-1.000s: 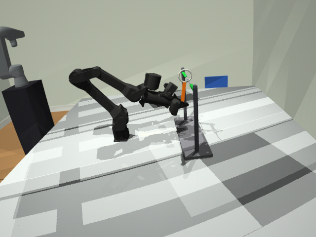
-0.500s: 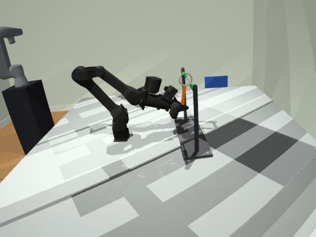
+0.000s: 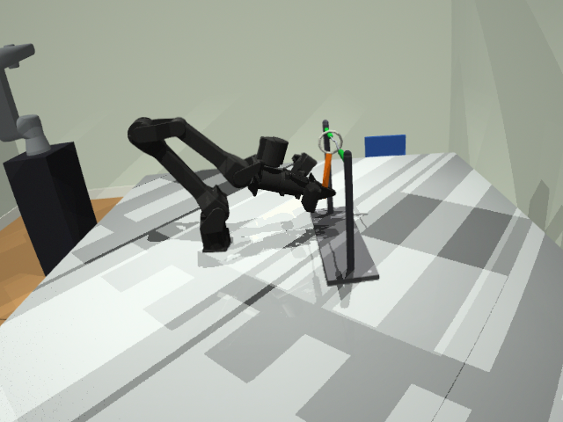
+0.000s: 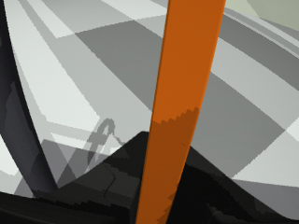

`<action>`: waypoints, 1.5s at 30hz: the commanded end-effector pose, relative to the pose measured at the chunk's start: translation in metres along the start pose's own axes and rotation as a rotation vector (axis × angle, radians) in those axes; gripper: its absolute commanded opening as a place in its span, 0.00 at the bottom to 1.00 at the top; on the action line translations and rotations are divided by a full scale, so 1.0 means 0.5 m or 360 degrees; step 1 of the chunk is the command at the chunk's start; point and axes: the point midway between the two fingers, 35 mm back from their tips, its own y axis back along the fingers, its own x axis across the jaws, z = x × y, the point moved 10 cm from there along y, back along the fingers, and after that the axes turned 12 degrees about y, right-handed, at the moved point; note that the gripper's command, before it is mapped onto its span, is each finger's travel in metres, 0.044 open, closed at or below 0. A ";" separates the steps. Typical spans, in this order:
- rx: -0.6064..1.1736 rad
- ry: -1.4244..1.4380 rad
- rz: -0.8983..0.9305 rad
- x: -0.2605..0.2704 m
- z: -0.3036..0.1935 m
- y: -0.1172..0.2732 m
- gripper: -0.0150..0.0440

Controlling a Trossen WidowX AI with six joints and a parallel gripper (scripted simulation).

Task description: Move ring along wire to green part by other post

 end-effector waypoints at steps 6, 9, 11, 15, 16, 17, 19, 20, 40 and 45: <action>0.0000 0.0000 0.0000 0.000 0.000 0.000 0.04; 0.0000 0.0000 0.0000 0.000 0.000 0.000 0.18; 0.0000 0.0000 0.0000 0.000 0.000 0.000 0.27; 0.0000 0.0000 0.0000 0.000 0.000 0.000 0.44; 0.0000 0.0000 0.0000 0.000 0.000 0.001 0.49; 0.0000 0.0000 0.0000 0.000 0.000 0.002 0.53; 0.0000 -0.0001 0.0000 0.000 0.001 0.005 0.53; 0.0001 -0.0001 -0.0001 0.000 0.002 0.007 0.53; 0.0005 -0.0006 -0.0005 -0.001 0.005 0.070 0.53; 0.0006 -0.0007 -0.0006 0.000 0.003 0.085 0.53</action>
